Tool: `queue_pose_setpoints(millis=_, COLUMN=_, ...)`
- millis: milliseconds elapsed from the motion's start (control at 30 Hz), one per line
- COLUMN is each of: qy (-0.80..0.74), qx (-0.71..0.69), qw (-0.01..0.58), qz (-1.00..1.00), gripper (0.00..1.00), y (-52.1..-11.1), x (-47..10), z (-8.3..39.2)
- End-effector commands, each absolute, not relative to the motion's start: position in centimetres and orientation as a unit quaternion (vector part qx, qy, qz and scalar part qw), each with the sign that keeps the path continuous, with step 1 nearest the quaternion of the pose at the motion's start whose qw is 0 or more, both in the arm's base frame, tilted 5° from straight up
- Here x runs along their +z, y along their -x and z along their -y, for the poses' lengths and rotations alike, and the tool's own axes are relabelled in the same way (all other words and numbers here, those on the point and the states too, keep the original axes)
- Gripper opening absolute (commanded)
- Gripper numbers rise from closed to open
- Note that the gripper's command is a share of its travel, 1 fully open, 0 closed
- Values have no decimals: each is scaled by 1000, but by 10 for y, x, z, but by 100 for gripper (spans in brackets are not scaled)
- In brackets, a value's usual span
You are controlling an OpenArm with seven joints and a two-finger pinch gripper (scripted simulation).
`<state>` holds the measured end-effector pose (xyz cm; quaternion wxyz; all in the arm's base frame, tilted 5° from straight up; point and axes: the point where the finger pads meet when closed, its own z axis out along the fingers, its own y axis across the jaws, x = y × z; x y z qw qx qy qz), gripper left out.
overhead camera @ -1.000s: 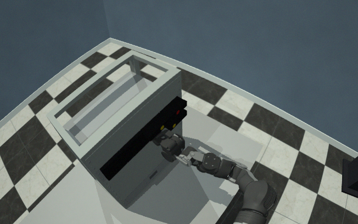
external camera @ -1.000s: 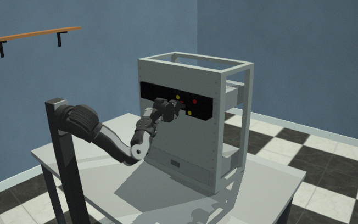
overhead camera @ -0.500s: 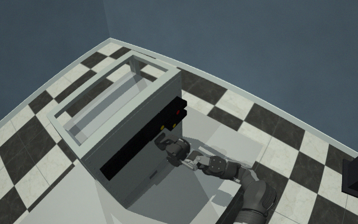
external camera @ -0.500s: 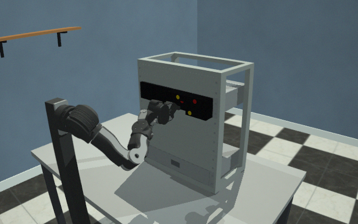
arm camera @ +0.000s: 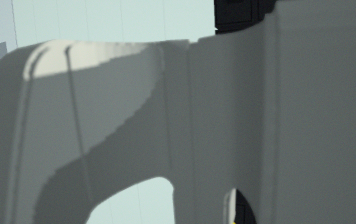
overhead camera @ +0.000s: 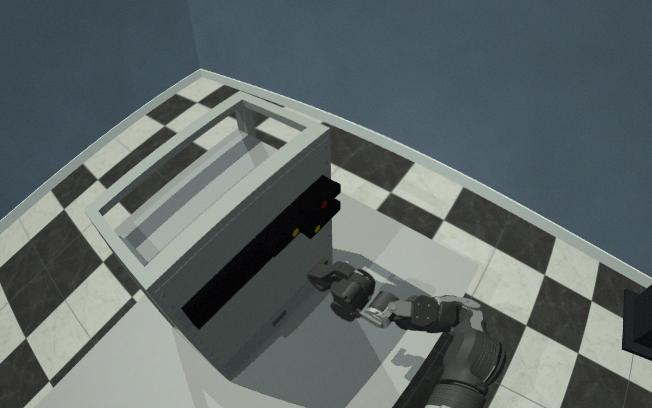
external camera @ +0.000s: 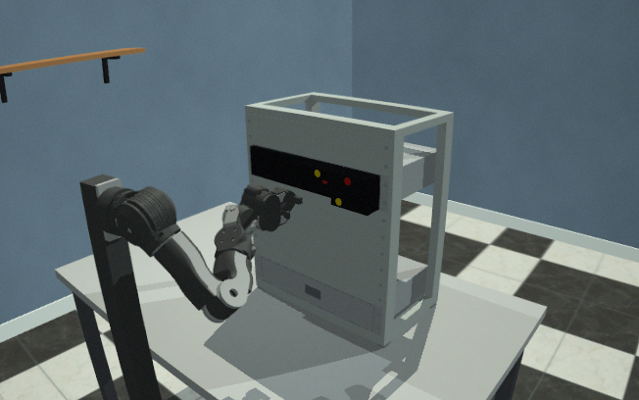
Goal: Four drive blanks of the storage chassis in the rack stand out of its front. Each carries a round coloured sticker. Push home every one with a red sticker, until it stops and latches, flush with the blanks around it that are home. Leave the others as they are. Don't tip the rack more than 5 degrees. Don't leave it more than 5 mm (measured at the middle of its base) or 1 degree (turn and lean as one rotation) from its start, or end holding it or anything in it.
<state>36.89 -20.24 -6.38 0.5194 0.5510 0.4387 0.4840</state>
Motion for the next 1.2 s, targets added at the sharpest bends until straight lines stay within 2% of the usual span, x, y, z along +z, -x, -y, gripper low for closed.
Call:
queue_pose_setpoints(millis=0, qy=-554, qx=482, qw=521, qz=-435, gripper=0, y=-365, x=-62, z=204)
queue_pose_setpoints(millis=467, qy=-555, qx=481, qw=521, qz=-435, gripper=0, y=-358, x=-61, z=210)
queue_pose_setpoints(millis=1033, qy=-556, qx=482, qw=521, qz=-433, gripper=0, y=-340, x=-26, z=309)
queue_pose_setpoints(millis=1167, qy=-555, qx=482, qw=522, qz=-433, gripper=0, y=-338, x=-22, z=321)
